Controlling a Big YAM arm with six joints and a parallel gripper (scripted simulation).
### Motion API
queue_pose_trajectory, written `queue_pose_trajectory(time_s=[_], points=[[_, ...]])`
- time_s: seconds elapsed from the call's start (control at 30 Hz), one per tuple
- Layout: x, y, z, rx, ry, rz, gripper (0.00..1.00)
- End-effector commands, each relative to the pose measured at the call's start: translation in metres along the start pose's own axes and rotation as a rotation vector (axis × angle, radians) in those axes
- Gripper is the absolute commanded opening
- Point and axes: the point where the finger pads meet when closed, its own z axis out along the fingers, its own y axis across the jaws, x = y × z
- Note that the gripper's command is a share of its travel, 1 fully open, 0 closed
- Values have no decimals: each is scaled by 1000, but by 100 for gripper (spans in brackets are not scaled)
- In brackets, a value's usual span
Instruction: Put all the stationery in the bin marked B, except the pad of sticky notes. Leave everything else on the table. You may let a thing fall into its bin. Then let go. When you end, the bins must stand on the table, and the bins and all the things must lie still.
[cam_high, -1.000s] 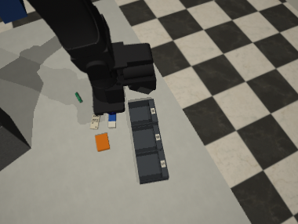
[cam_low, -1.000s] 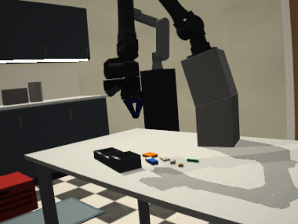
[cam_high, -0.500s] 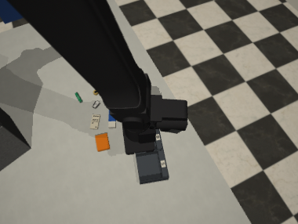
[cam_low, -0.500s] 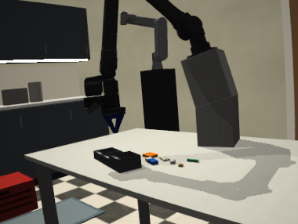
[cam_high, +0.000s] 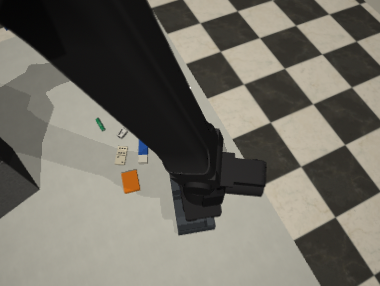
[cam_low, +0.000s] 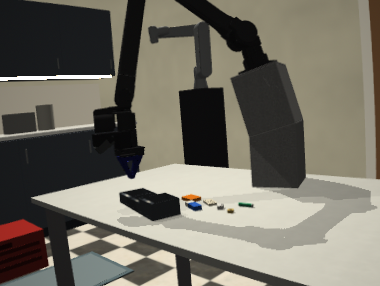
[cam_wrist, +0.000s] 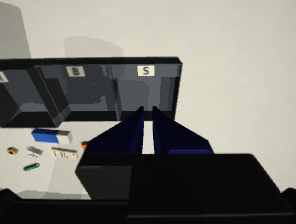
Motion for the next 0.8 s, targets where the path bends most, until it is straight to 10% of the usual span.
queue_pose_trajectory(time_s=[0.0, 0.77], points=[[3, 8, 1, -7, 7, -28, 9], [2, -3, 8, 1, -6, -7, 9]])
